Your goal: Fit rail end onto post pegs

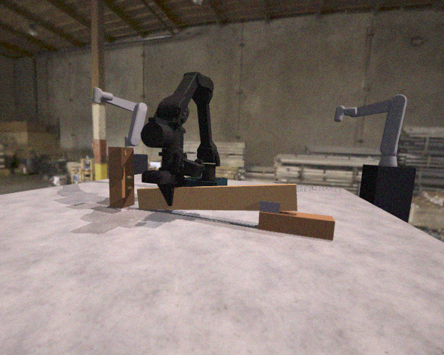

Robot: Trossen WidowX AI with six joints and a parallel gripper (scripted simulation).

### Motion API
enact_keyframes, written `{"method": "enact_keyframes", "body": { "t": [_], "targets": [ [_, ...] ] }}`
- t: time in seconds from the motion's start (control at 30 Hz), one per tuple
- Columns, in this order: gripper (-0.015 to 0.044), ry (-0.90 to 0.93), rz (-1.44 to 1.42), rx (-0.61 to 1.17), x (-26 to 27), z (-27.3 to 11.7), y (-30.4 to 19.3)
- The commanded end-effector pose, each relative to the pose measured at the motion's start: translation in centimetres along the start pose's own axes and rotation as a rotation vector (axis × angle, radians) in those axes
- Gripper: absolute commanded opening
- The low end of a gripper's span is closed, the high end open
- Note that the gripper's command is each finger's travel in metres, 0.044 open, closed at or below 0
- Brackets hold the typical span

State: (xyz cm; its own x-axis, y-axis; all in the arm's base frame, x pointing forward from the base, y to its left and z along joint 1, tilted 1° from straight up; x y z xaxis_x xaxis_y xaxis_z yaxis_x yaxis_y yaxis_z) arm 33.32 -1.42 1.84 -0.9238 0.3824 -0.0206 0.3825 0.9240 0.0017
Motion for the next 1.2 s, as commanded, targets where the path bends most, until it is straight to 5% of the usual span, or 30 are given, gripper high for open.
{"method": "enact_keyframes", "body": {
  "t": [0.0, 1.17],
  "targets": [
    [0.0, 0.0, -0.001, 0.003, 0.0, -0.2, 0.0],
    [0.0, 0.0, -0.001, 0.003, -0.3, -2.0, 0.1]
  ]
}}
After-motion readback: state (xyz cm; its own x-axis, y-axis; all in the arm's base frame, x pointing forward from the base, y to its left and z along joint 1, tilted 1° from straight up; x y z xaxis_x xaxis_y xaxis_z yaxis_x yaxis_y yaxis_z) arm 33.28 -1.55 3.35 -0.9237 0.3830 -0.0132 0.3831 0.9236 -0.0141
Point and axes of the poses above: the point midway between the two fingers, 35 mm back from their tips, its own z axis out along the fingers, its own x axis across the jaws, y = z × x, the point moved 1 cm from there along -z, back along the fingers, and after that the axes turned 15 degrees about z, right-handed, at the moved point
